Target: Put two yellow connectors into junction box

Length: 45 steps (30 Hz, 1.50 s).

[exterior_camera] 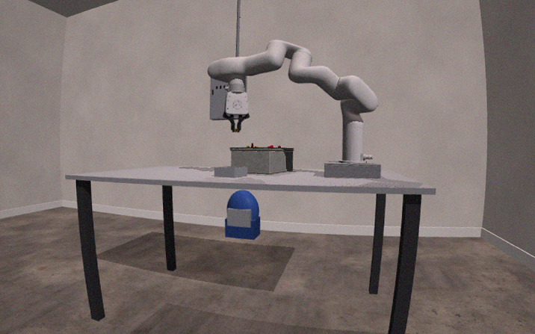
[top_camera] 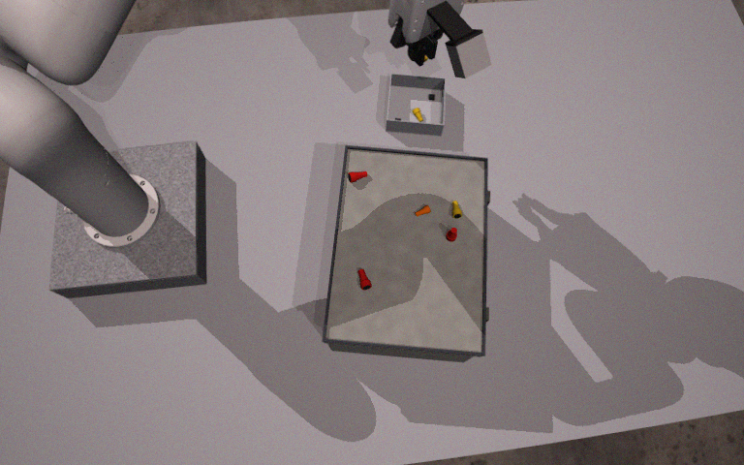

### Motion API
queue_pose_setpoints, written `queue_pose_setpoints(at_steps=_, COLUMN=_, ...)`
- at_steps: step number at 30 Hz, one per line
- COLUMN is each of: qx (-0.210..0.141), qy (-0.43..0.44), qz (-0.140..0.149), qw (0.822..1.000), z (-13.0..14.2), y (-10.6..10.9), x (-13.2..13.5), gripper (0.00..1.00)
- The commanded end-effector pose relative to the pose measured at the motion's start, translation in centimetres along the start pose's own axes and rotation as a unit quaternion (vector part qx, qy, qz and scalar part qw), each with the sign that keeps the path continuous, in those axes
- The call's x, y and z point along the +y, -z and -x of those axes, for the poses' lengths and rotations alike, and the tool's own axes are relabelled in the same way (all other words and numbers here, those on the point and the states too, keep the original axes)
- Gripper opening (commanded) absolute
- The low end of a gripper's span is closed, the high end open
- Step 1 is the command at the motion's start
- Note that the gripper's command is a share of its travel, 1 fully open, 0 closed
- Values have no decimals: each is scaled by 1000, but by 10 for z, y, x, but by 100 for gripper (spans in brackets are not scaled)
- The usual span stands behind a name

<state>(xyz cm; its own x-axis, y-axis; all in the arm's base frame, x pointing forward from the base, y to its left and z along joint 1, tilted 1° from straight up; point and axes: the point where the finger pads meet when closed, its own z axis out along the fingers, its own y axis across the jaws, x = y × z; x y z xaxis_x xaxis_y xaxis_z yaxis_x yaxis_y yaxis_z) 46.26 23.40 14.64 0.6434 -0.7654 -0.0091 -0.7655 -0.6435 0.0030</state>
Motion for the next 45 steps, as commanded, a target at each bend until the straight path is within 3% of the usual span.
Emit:
queue_pose_setpoints(at_steps=1, qx=2, qy=-5, qz=2, qw=1000, z=15, y=2, x=-12, gripper=2)
queue_pose_setpoints(at_steps=10, qx=2, qy=-5, qz=2, qw=1000, z=36, y=2, x=-24, gripper=2)
queue_pose_setpoints(at_steps=25, qx=2, qy=-5, qz=2, qw=1000, z=37, y=1, x=-24, gripper=2)
queue_pose_setpoints(at_steps=33, qx=2, qy=-5, qz=2, qw=1000, z=37, y=-11, x=-24, gripper=2)
queue_pose_setpoints(at_steps=38, qx=2, qy=-5, qz=2, qw=1000, z=37, y=-39, x=-24, gripper=2)
queue_pose_setpoints(at_steps=45, qx=2, qy=-5, qz=2, qw=1000, z=36, y=-100, x=-24, gripper=2)
